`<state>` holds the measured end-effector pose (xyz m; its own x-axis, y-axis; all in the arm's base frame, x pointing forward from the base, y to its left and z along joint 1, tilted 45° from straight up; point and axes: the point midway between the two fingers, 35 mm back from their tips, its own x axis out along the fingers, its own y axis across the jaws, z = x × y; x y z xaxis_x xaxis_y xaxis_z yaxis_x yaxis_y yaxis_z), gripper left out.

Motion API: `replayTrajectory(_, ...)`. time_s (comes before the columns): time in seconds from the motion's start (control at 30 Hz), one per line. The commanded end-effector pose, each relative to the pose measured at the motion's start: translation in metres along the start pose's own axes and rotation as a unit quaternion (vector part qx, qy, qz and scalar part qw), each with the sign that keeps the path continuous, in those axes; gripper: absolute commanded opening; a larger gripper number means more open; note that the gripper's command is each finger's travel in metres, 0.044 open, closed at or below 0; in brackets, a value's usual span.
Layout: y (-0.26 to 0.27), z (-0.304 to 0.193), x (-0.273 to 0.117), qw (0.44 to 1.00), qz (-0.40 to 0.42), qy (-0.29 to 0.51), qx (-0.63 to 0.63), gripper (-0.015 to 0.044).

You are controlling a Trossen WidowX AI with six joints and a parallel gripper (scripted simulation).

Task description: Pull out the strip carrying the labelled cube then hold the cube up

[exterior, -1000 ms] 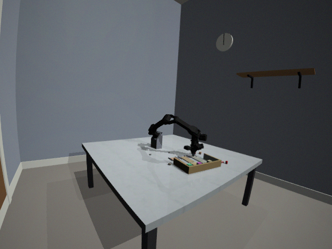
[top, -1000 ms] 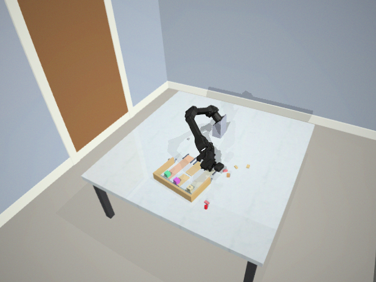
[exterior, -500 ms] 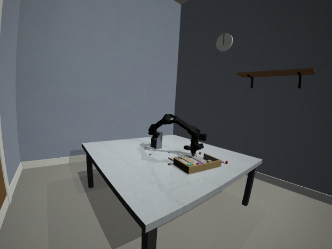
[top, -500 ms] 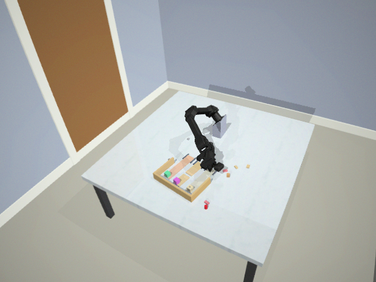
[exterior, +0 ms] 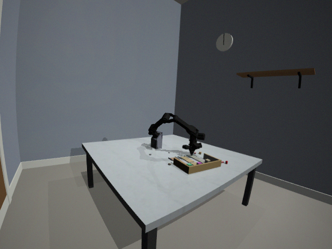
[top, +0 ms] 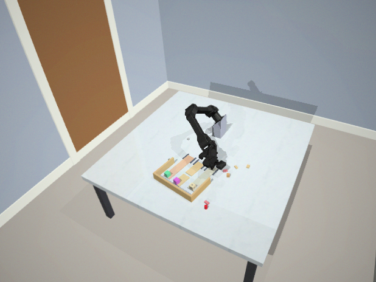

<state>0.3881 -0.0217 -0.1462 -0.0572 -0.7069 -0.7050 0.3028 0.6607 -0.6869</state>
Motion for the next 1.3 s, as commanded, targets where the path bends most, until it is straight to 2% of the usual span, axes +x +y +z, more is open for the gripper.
replayTrajectory(0.0, 0.0, -0.012, 0.006, 1.0, -0.001, 0.01, -0.001, 0.0)
replayTrajectory(1.27, -0.001, -0.071, 0.007, 1.0, -0.001, 0.011, -0.002, 0.0)
